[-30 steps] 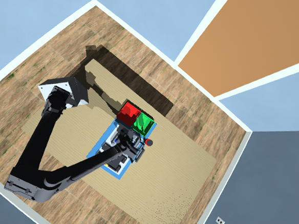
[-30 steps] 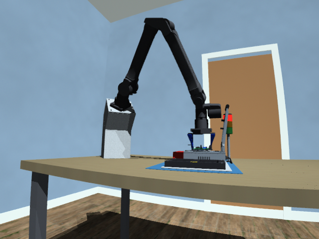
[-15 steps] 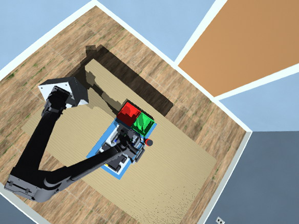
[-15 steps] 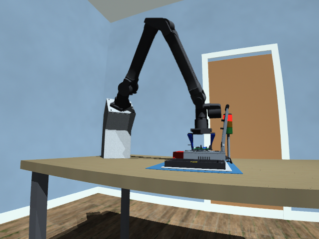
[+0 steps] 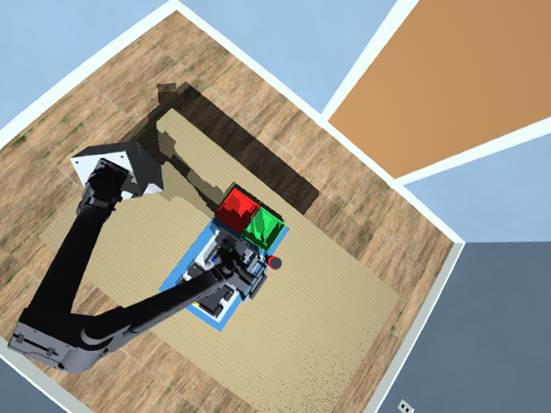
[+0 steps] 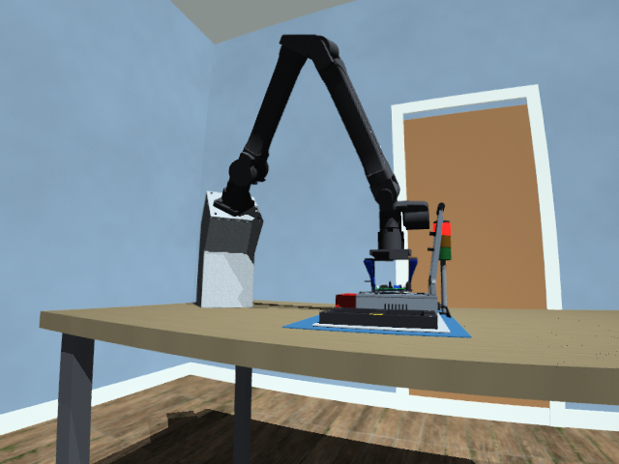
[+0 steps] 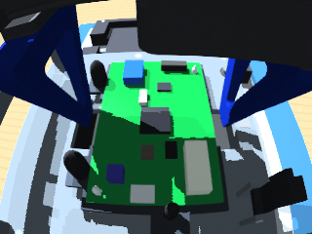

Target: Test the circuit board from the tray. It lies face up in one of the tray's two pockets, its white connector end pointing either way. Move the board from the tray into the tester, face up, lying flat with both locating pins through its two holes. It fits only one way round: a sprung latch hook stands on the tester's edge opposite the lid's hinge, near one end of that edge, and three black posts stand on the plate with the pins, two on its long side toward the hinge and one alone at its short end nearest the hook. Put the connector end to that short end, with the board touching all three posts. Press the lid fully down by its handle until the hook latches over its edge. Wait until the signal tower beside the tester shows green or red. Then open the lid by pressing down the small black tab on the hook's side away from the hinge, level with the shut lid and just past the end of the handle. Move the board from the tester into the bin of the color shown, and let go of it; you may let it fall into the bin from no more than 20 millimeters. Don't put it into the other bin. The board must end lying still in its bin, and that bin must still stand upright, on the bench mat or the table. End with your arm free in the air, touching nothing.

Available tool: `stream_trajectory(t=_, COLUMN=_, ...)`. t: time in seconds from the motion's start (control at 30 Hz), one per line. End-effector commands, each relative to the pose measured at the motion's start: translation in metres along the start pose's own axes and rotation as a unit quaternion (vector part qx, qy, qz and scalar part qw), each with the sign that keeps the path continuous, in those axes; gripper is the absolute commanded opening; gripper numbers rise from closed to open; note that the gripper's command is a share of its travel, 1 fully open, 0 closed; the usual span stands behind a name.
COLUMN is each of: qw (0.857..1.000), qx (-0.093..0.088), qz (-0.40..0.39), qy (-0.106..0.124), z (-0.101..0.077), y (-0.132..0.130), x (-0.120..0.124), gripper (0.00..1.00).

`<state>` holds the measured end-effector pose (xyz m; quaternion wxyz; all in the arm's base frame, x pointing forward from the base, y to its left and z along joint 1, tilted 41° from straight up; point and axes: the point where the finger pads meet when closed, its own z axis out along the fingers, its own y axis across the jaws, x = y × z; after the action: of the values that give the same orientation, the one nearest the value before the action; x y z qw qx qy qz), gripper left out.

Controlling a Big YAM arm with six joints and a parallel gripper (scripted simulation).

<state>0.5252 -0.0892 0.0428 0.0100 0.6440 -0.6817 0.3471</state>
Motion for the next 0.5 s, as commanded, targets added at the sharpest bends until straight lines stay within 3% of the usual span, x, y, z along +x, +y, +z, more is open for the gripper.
stream_trajectory(t=0.0, qw=1.000, qx=0.015, qz=0.001, qy=-0.005, z=-0.0090, y=-0.0148, x=-0.0032, gripper=0.92)
stream_trajectory(t=0.47, qw=1.000, qx=0.016, qz=0.001, qy=-0.005, z=-0.0105, y=-0.0159, x=-0.0046, gripper=0.92)
